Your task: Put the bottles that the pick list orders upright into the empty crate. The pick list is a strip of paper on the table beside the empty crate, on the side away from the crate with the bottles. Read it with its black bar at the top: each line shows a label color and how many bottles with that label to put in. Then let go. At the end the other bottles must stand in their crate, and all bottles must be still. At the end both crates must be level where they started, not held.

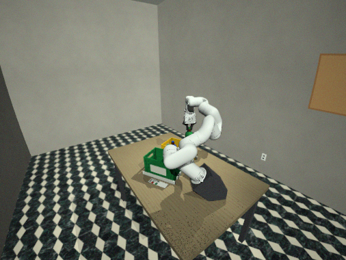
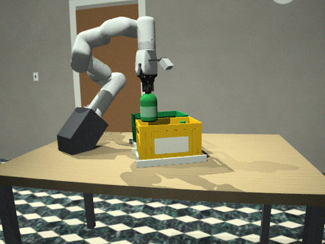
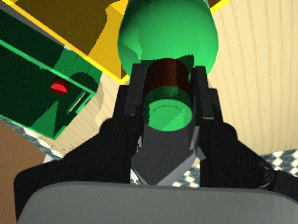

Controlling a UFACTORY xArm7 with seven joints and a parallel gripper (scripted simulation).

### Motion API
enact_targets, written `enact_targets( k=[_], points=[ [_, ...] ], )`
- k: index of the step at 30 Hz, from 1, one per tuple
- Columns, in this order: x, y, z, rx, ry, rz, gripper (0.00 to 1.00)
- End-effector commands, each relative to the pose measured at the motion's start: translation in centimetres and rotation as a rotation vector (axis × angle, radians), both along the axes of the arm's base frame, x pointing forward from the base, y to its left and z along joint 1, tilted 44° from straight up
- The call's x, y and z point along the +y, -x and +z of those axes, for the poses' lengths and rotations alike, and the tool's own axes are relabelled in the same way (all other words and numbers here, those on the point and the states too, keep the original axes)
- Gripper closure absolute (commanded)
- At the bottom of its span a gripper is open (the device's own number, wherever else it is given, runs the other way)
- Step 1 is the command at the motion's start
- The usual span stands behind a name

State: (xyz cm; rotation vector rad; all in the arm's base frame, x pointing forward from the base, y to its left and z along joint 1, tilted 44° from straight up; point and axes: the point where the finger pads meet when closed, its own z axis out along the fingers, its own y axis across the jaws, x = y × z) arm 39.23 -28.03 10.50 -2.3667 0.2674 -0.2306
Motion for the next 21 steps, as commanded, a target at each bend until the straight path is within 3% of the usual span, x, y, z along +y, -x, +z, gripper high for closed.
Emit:
enact_targets(
  k=[1, 21],
  points=[
    [-0.2, 0.0, 0.2, -0.003, 0.002, -0.004, 1.00],
    [2.2, 0.8, 2.1, -0.002, 0.002, -0.004, 1.00]
  ],
)
